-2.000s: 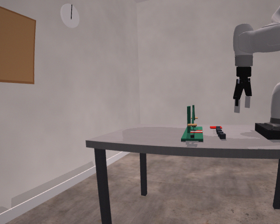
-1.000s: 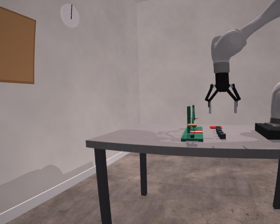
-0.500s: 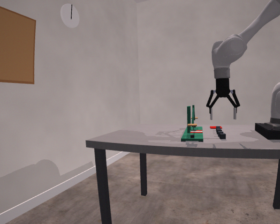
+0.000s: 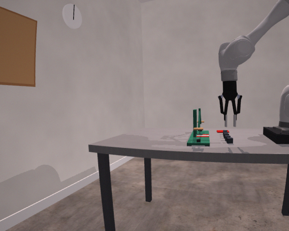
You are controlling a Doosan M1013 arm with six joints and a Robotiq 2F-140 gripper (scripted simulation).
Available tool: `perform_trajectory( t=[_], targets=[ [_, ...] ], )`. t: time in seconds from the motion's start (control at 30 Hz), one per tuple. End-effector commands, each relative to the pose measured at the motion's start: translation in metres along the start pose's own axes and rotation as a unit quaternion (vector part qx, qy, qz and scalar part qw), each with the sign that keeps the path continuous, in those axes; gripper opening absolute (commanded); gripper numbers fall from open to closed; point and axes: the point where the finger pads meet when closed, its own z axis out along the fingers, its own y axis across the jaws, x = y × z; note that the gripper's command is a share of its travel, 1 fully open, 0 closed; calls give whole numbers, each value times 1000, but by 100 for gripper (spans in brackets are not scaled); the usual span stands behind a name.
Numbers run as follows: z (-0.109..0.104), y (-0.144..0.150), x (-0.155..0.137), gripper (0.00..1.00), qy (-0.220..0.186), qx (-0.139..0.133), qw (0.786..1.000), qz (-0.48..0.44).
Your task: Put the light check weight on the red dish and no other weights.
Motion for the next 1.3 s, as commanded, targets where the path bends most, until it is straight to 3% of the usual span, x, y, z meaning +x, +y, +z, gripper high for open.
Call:
perform_trajectory(
  t=[0.0, 0.83, 1.27],
  targets=[
    [0, 0, 0, 35, 0, 0, 1000, 0],
    [1, 0, 0, 35, 0, 0, 1000, 0],
    [12, 0, 0, 35, 0, 0, 1000, 0]
  ],
)
